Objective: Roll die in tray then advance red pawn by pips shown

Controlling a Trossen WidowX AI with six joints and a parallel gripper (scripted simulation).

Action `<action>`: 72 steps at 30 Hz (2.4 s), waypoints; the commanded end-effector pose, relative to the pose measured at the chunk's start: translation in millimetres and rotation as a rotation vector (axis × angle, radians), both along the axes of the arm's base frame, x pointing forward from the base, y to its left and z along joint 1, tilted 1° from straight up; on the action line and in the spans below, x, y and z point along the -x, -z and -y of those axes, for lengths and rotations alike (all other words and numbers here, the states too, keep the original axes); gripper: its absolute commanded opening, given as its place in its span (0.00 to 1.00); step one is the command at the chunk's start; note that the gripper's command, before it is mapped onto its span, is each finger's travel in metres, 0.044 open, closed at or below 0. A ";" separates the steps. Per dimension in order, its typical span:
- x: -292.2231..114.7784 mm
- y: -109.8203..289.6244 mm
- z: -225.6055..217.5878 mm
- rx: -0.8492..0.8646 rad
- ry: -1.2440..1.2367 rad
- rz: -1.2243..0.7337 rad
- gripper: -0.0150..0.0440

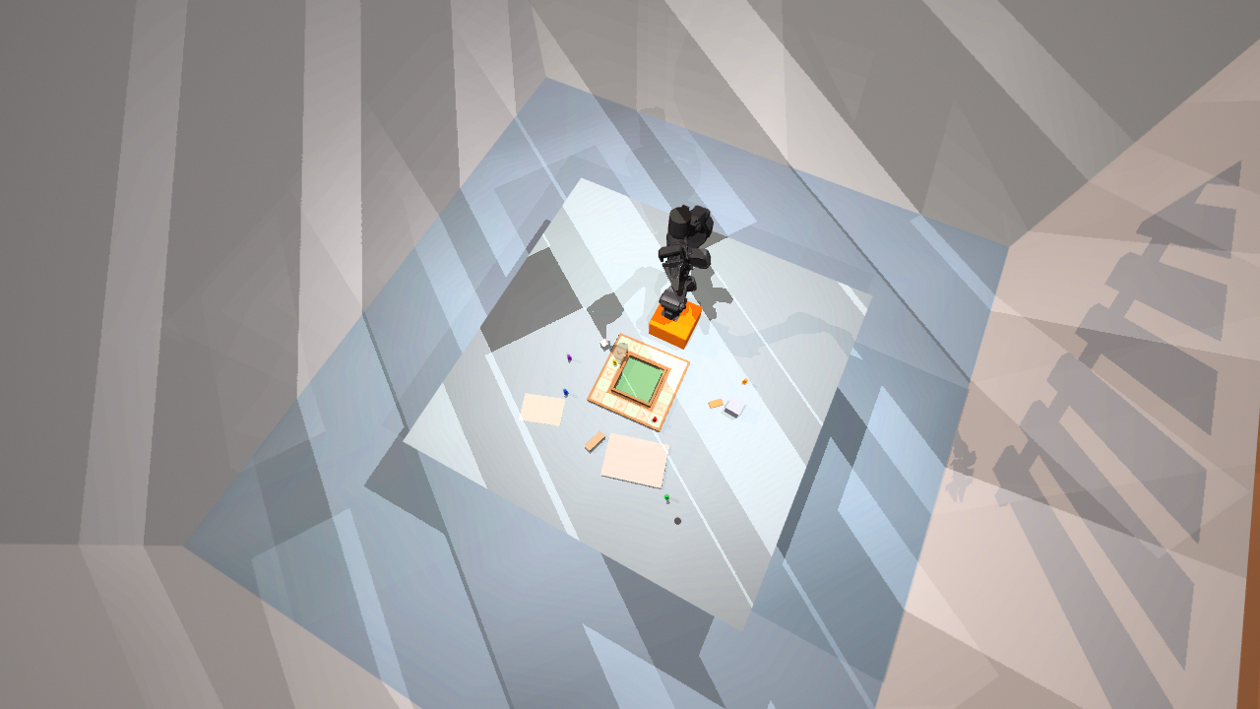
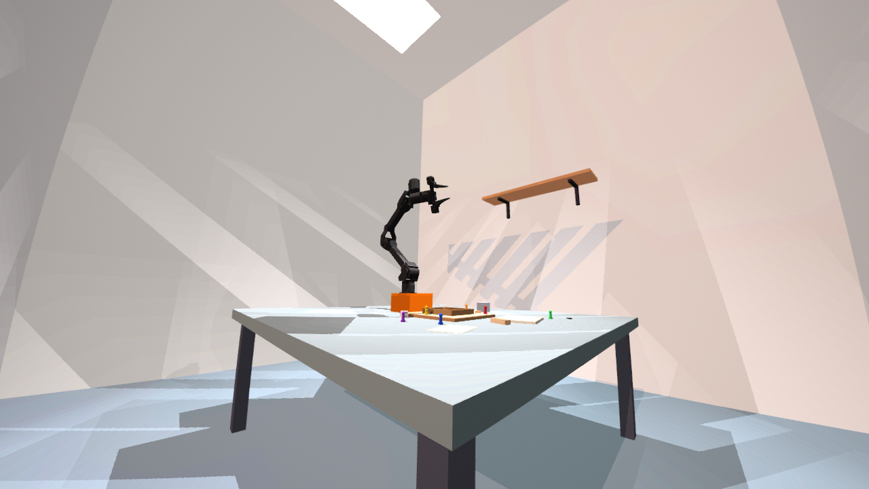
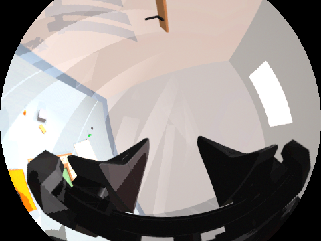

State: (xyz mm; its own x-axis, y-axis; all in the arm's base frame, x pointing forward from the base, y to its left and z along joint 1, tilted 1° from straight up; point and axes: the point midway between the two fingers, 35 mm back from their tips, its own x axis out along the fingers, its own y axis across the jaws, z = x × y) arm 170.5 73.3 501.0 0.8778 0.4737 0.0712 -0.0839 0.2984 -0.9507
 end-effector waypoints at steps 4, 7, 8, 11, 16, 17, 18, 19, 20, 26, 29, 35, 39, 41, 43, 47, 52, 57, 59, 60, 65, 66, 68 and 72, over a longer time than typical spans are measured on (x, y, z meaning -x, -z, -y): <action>-81.2 68.5 39.9 -0.113 0.219 -0.308 0.72; -109.0 105.6 64.1 -0.168 0.330 -0.443 0.72; -116.7 118.5 72.7 -0.188 0.367 -0.487 0.72; -134.2 157.3 101.4 -0.260 0.484 -0.615 0.72; -146.9 223.9 151.2 -0.404 0.686 -0.819 0.72; -147.4 237.8 160.6 -0.436 0.727 -0.859 0.72; -147.1 251.7 169.7 -0.468 0.768 -0.898 0.72; -146.5 265.2 177.9 -0.499 0.807 -0.936 0.72; -145.2 279.5 186.2 -0.534 0.849 -0.976 0.72; -120.9 366.3 229.9 -0.755 1.119 -1.204 0.72; -99.3 407.7 245.0 -0.862 1.261 -1.312 0.72; -39.7 491.1 259.1 -1.072 1.588 -1.545 0.72; -31.8 499.4 258.9 -1.094 1.626 -1.570 0.72; -35.0 499.5 255.3 -1.094 1.626 -1.570 0.72; -36.1 499.5 254.2 -1.094 1.626 -1.570 0.72; -36.0 513.4 254.5 -1.094 1.626 -1.571 0.72; -36.0 517.0 254.6 -1.094 1.626 -1.571 0.72; -36.2 525.1 254.9 -1.094 1.626 -1.571 0.72; -36.3 528.4 254.9 -1.094 1.626 -1.571 0.72; -36.3 530.0 254.9 -1.094 1.626 -1.571 0.72; -36.1 538.0 254.9 -1.094 1.626 -1.571 0.72; -36.1 539.7 254.9 -1.094 1.626 -1.571 0.72; -36.0 542.9 254.8 -1.094 1.626 -1.571 0.72; -35.8 546.7 254.7 -1.094 1.626 -1.571 0.72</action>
State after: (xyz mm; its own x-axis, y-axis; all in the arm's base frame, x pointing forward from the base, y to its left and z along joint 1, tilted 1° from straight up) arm 208.0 -181.9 -42.0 0.0025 -0.0205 -0.9998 0.4307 0.9023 -0.0174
